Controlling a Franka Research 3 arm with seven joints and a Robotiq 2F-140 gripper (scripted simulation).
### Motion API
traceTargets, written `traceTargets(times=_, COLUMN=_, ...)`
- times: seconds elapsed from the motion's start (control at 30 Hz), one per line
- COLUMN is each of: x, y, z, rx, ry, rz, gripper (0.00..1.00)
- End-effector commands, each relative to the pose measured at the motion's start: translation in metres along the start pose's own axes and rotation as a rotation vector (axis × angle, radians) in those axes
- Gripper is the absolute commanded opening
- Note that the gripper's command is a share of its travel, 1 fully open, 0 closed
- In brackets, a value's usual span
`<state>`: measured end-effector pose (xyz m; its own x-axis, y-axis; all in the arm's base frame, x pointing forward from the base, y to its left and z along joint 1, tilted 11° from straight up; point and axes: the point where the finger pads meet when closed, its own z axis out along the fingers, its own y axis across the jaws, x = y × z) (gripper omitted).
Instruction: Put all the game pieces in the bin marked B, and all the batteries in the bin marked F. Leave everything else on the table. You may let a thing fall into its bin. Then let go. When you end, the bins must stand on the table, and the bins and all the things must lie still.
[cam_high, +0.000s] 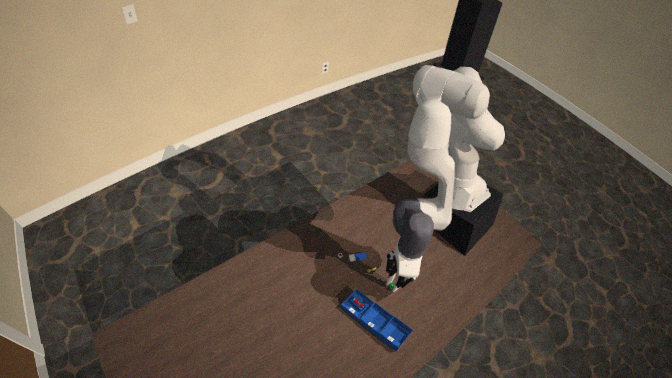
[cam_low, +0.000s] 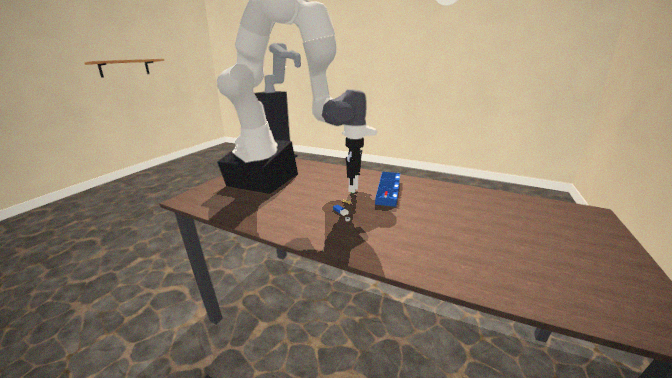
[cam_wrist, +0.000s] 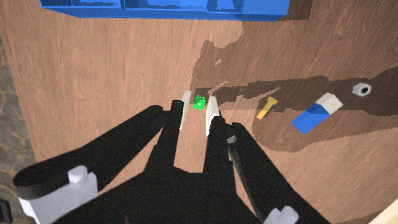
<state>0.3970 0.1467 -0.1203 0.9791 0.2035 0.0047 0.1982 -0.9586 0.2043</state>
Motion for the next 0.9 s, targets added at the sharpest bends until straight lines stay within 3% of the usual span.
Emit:
traceTargets(times=0.0, x=0.0031, y=-0.0018, z=0.0039, rx=0.006, ry=0.010, rz=0.019, gripper=0.19)
traceTargets(times=0.87, x=-0.0006, y=0.0008, z=0.0080, rx=0.006, ry=0.010, rz=0.019, gripper=0.19)
